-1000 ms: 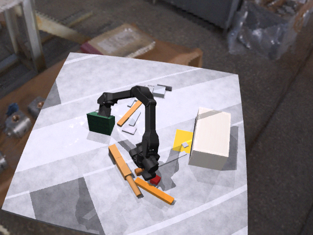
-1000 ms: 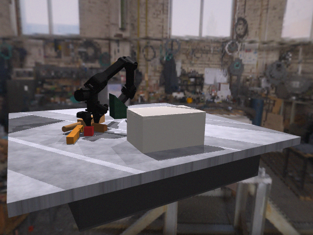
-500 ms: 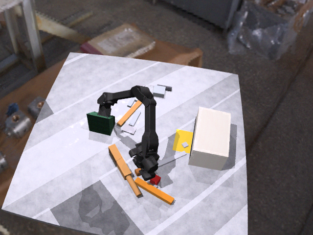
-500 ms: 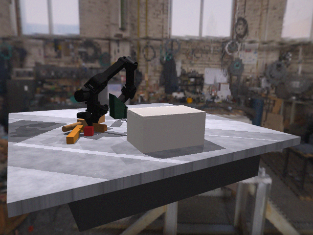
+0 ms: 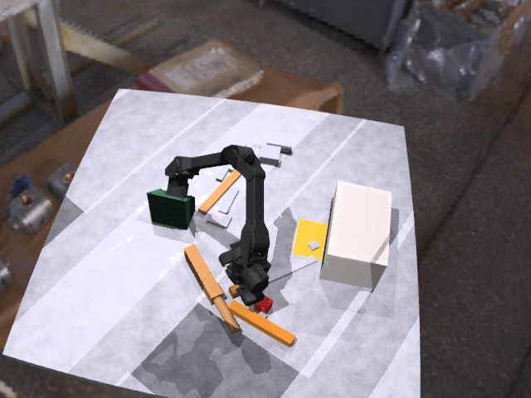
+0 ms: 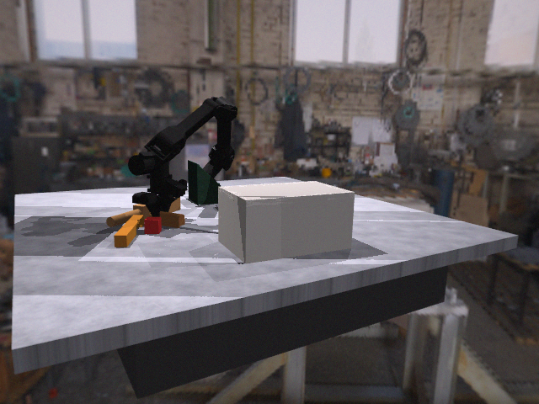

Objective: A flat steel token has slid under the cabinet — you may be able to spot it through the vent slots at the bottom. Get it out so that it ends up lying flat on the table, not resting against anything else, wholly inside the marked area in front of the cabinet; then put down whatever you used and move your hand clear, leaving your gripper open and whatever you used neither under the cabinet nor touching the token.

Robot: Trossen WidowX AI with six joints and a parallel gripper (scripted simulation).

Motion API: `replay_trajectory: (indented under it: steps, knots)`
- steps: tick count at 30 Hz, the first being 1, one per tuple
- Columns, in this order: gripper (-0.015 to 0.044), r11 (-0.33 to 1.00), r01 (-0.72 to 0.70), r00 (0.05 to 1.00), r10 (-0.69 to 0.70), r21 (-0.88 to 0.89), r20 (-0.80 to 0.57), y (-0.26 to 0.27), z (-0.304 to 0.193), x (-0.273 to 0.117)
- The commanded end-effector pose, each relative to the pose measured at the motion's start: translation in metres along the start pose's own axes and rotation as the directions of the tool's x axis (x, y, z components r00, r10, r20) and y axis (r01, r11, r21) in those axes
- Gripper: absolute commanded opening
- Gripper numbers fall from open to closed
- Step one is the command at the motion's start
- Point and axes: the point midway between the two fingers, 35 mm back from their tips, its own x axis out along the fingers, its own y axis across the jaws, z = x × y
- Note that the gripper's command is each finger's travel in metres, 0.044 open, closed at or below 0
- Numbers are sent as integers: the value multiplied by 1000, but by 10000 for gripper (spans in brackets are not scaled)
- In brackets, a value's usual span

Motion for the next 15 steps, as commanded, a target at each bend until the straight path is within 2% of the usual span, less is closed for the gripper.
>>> replay_trajectory:
  steps: [1, 15]
  knots:
    - [0, 1000, 3, 1000, -3, 0, 3, -1, 10, 0]
    - [0, 1000, 0, 1000, 0, 3, 8, -1, 39, 0]
